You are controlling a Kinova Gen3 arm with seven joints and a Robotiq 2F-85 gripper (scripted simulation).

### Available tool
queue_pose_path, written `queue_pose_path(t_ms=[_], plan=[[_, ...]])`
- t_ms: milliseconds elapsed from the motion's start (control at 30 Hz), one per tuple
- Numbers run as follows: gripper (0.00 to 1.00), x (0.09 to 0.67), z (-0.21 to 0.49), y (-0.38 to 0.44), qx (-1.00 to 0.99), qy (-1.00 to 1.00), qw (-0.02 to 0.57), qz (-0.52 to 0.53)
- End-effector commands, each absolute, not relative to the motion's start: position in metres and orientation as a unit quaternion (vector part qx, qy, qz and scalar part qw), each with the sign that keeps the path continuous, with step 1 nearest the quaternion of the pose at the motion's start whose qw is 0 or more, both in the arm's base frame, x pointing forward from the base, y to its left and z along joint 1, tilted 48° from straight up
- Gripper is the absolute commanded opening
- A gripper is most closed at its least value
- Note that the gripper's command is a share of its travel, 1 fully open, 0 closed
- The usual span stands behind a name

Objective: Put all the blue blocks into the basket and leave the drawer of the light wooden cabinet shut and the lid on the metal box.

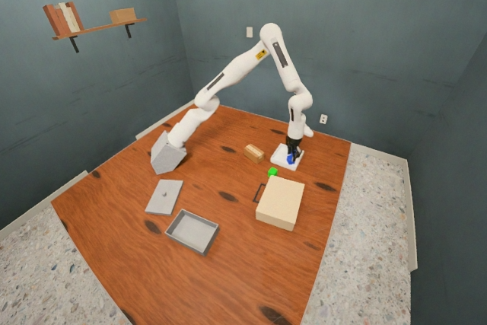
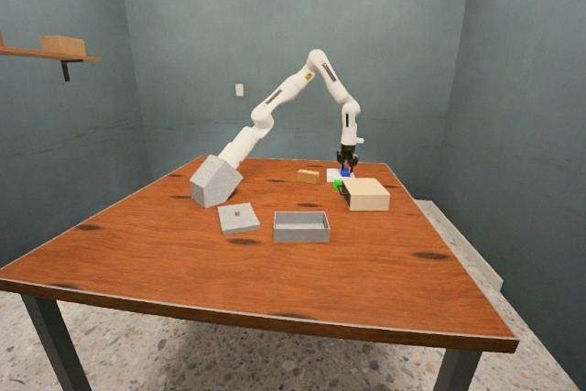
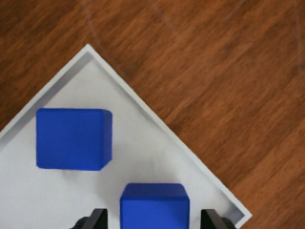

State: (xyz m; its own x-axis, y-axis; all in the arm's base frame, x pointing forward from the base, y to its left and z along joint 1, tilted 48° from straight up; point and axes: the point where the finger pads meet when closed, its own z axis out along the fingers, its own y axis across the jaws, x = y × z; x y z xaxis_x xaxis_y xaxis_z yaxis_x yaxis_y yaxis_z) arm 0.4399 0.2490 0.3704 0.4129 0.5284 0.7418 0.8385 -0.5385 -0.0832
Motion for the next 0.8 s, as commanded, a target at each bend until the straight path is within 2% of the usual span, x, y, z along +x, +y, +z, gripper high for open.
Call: queue_pose_path(t_ms=[0,767], plan=[[0.60,0.439,0.376,0.244,-0.811,-0.417,0.230,-0.341],[0.60,0.414,0.425,0.195,-0.813,-0.415,0.227,-0.340]])
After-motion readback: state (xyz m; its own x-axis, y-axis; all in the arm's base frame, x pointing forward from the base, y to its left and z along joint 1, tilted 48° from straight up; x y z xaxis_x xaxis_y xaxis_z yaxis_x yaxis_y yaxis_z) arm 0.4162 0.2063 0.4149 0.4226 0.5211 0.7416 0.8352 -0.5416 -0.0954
